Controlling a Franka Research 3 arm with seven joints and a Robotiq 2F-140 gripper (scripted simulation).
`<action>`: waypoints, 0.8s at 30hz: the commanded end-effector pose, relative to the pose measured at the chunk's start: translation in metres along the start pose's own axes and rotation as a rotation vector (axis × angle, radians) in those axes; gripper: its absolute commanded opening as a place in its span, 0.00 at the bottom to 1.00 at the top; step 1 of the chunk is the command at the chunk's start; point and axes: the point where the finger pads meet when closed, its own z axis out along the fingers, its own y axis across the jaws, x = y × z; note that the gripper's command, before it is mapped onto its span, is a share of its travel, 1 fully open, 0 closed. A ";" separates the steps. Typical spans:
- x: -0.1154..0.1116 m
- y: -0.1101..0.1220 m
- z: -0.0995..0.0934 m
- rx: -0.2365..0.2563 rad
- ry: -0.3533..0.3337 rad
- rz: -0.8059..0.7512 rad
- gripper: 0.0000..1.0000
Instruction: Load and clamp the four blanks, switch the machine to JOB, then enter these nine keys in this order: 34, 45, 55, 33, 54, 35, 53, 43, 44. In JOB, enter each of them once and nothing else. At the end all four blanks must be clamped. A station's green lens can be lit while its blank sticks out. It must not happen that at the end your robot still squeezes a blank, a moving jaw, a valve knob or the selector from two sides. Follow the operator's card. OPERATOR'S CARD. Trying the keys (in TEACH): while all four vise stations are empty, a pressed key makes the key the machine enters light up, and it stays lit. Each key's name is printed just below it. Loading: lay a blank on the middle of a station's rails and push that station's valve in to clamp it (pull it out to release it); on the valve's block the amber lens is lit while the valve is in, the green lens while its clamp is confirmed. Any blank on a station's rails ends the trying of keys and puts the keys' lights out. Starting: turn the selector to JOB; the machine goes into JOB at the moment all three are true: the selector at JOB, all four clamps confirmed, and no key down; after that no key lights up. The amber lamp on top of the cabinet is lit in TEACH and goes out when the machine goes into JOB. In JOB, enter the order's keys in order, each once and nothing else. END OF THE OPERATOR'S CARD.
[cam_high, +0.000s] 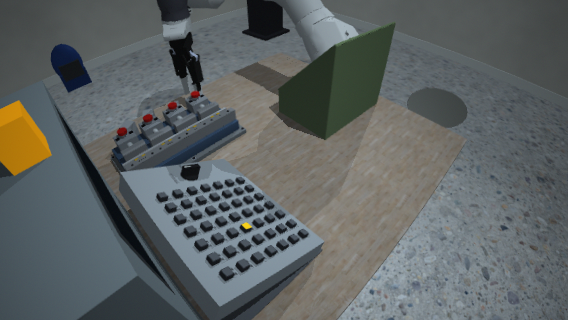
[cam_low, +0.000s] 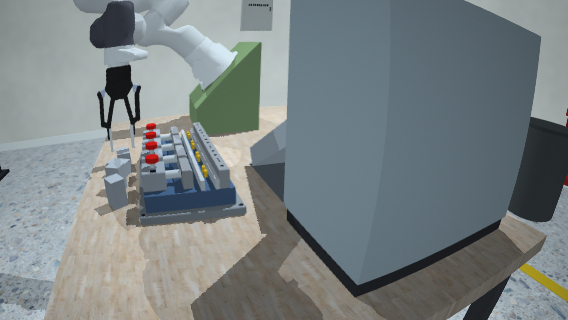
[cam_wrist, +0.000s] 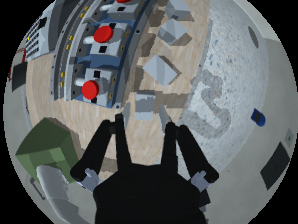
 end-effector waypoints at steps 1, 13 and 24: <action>0.001 0.002 0.001 -0.002 0.002 0.003 0.40; 0.001 0.002 0.006 -0.002 0.002 0.003 0.40; 0.001 0.002 0.011 -0.002 0.002 0.003 0.40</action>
